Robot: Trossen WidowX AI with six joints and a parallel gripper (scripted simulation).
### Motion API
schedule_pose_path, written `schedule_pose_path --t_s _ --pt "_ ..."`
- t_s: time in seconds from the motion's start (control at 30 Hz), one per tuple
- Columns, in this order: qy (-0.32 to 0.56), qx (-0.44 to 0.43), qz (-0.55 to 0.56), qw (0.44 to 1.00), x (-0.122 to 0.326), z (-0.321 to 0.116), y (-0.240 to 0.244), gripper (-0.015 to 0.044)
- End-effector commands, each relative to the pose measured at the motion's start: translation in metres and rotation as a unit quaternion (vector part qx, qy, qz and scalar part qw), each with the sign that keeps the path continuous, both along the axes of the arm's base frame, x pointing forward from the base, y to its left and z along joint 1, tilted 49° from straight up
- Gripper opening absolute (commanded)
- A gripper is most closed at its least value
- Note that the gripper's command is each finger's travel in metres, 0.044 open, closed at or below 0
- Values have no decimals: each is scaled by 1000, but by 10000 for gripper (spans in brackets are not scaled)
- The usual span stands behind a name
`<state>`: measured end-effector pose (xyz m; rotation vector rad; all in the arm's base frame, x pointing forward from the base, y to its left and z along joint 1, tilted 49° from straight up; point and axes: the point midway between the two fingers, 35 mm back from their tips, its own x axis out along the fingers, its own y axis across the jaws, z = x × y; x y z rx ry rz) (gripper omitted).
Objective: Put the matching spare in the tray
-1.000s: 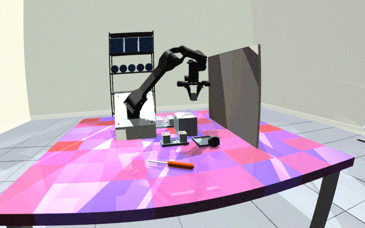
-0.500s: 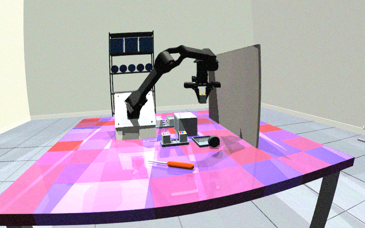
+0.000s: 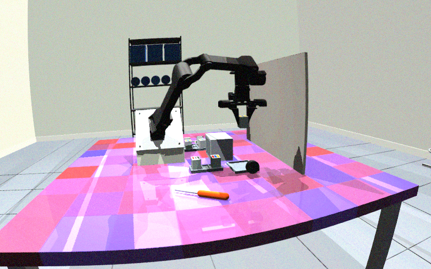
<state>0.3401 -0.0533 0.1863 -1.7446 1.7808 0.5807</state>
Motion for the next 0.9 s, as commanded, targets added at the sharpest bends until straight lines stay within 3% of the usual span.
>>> schedule_pose_path --t_s 0.0,0.87 --pt "8 -9 2 1000 -9 11 -13 0" --pt "8 -6 2 1000 -5 -1 -26 0"
